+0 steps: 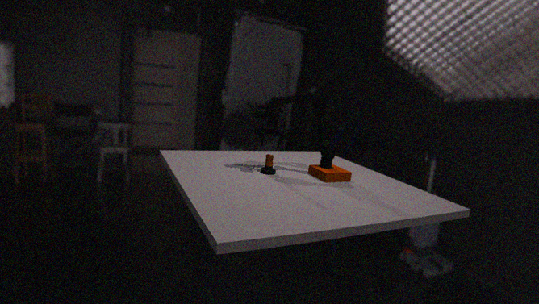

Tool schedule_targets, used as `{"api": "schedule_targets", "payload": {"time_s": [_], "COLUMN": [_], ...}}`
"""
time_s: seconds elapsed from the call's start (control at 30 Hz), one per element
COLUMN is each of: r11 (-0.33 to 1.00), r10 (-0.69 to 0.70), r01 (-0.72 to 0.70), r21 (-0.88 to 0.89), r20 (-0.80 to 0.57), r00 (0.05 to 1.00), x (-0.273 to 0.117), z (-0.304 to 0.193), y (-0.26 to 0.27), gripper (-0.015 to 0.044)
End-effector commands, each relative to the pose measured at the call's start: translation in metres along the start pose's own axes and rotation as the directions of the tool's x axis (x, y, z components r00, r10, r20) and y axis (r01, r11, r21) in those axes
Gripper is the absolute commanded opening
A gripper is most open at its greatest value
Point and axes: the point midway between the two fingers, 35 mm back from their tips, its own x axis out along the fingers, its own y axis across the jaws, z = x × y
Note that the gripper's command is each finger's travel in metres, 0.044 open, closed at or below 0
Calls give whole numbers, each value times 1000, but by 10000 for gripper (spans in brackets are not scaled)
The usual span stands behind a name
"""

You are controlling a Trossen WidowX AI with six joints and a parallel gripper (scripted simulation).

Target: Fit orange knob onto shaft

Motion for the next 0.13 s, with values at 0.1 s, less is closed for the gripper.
{"api": "schedule_targets", "payload": {"time_s": [0.1], "r11": [1000], "r10": [13], "r01": [-13], "r21": [2], "r20": [-6], "r00": [1000], "x": [-5], "z": [-1], "y": [2], "gripper": [440]}}
